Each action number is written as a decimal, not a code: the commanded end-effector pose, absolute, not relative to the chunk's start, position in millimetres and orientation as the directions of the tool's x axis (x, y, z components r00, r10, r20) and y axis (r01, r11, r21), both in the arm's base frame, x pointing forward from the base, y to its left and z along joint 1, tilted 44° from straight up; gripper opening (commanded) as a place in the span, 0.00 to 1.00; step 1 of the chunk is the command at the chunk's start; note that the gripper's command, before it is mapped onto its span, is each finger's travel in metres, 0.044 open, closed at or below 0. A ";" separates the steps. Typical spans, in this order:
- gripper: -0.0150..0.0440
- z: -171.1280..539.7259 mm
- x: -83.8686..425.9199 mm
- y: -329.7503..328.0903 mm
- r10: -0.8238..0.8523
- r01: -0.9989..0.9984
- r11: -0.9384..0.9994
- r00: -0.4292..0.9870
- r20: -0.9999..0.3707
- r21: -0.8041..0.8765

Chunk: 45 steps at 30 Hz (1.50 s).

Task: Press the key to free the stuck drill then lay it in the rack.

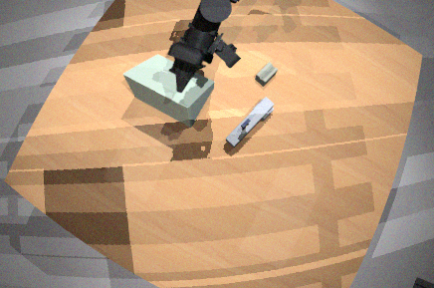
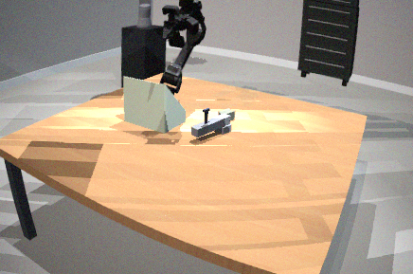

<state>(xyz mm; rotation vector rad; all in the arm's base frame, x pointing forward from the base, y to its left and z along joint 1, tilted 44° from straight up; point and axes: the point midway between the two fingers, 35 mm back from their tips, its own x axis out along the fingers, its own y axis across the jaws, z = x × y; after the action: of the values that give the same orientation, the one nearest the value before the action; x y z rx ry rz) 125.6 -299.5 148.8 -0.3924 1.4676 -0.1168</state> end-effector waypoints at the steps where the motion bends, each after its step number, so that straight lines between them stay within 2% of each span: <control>1: 0.25 122.0 157.5 -277.2 -0.156 -0.156 0.971 0.156 -0.975 -0.181; 8: 0.25 64.2 222.7 -197.7 0.274 -0.073 0.961 0.146 -0.951 0.266; 12: 0.25 37.9 247.1 -138.6 0.512 0.044 0.856 0.063 -0.857 0.515; 15: 0.25 23.0 257.4 -94.6 0.654 0.174 0.747 -0.018 -0.756 0.642; 45: 0.25 8.0 259.2 -72.9 0.684 0.210 0.718 -0.038 -0.729 0.663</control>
<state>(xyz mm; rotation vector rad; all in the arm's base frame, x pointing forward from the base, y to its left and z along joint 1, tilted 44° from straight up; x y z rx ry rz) 259.6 -76.2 10.6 0.7343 1.5980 0.4402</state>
